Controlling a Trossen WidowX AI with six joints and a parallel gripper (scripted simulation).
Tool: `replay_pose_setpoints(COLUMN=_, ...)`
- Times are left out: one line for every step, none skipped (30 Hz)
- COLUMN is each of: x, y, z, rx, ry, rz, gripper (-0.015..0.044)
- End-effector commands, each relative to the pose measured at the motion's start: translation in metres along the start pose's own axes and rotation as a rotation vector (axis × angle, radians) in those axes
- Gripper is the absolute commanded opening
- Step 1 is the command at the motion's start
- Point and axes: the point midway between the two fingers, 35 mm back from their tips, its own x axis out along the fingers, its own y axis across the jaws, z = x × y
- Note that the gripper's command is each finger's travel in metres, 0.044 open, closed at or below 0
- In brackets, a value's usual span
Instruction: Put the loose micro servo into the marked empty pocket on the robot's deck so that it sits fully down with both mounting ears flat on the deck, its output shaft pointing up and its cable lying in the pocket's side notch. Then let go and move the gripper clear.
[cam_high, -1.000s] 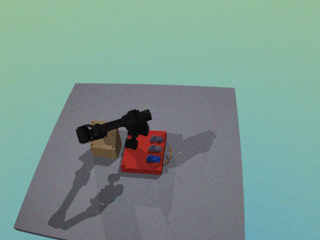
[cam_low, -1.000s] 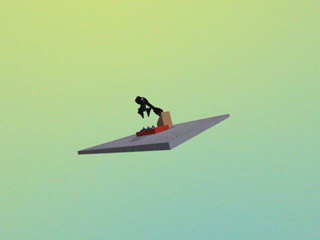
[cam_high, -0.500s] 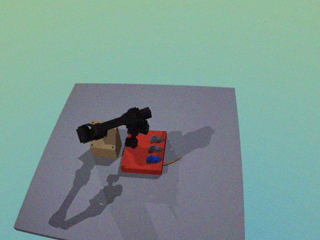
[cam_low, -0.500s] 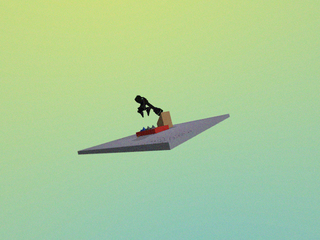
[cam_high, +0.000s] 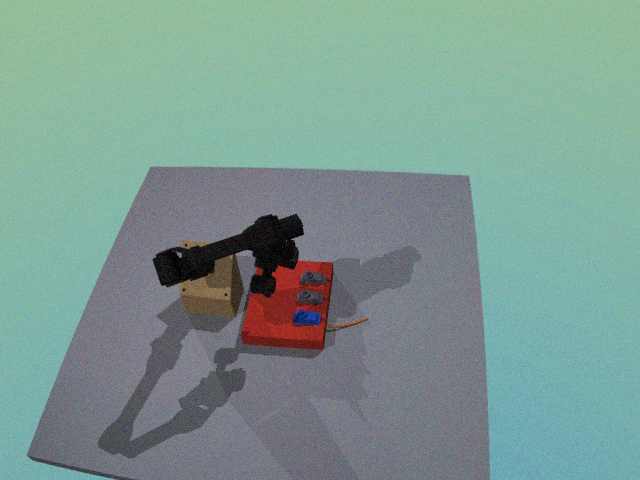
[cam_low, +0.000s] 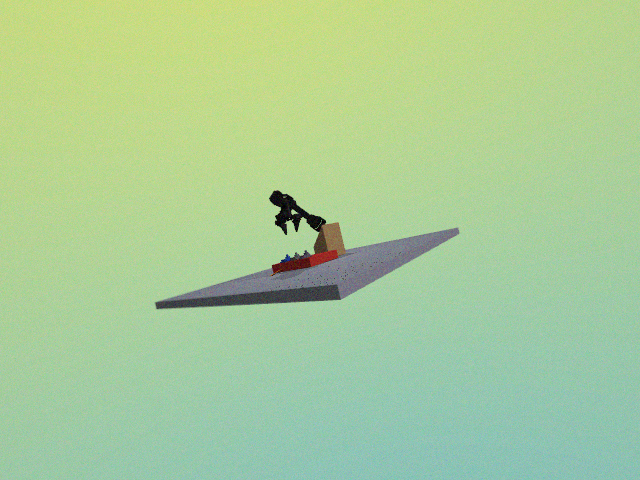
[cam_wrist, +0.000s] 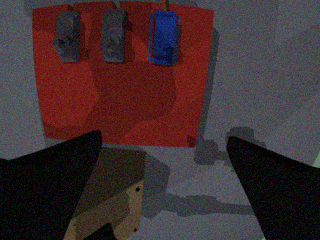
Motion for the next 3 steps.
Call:
replay_pose_setpoints(x=-0.0001, y=0.0006, z=-0.0003, rx=0.001, ry=0.003, rz=0.003, gripper=0.0440)
replay_pose_setpoints(x=-0.0001, y=0.0006, z=-0.0003, rx=0.001, ry=0.003, rz=0.003, gripper=0.0440)
replay_pose_setpoints(x=-0.0001, y=0.0006, z=-0.0003, rx=0.001, ry=0.003, rz=0.003, gripper=0.0440)
